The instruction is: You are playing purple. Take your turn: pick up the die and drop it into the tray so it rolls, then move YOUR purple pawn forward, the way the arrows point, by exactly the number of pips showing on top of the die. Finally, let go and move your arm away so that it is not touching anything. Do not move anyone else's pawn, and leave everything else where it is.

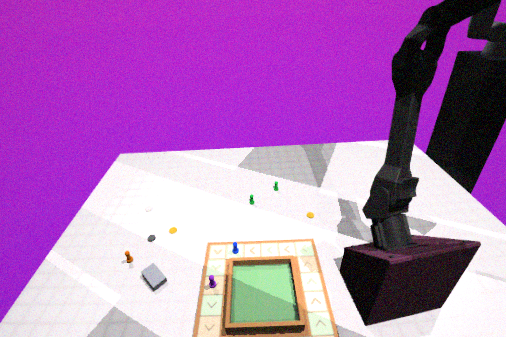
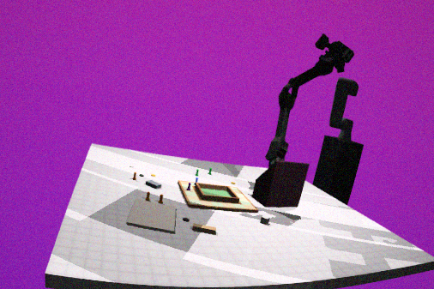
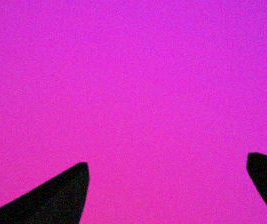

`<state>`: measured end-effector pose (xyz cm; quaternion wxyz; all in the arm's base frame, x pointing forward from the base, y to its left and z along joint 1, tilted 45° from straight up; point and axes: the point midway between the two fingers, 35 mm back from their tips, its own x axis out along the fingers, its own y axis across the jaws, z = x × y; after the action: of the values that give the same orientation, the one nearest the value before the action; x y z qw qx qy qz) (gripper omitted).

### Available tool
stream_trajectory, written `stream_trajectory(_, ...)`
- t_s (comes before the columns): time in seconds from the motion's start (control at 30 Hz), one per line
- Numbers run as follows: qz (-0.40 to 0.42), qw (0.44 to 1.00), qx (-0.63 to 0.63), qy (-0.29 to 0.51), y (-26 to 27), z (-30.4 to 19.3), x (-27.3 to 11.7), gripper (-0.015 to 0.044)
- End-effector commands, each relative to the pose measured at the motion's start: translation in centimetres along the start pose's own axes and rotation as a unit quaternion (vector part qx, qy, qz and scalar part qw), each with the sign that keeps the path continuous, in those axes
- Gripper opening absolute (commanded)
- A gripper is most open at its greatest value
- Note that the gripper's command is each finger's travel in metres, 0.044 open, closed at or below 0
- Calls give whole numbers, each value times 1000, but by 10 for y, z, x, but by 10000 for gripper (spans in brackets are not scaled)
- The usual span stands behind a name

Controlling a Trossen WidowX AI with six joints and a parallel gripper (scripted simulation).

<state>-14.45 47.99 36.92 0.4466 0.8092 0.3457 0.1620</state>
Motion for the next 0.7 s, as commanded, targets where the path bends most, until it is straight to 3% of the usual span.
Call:
stream_trajectory(0.0,-1,1000,0,0,0,1,1,374)
stream_trajectory(0.13,-11,1000,-21,-5,-10,15,18,275)
stream_trajectory(0.4,-46,974,-216,-41,-64,61,73,275)
stream_trajectory(0.67,-140,867,-470,-88,-131,155,139,275)
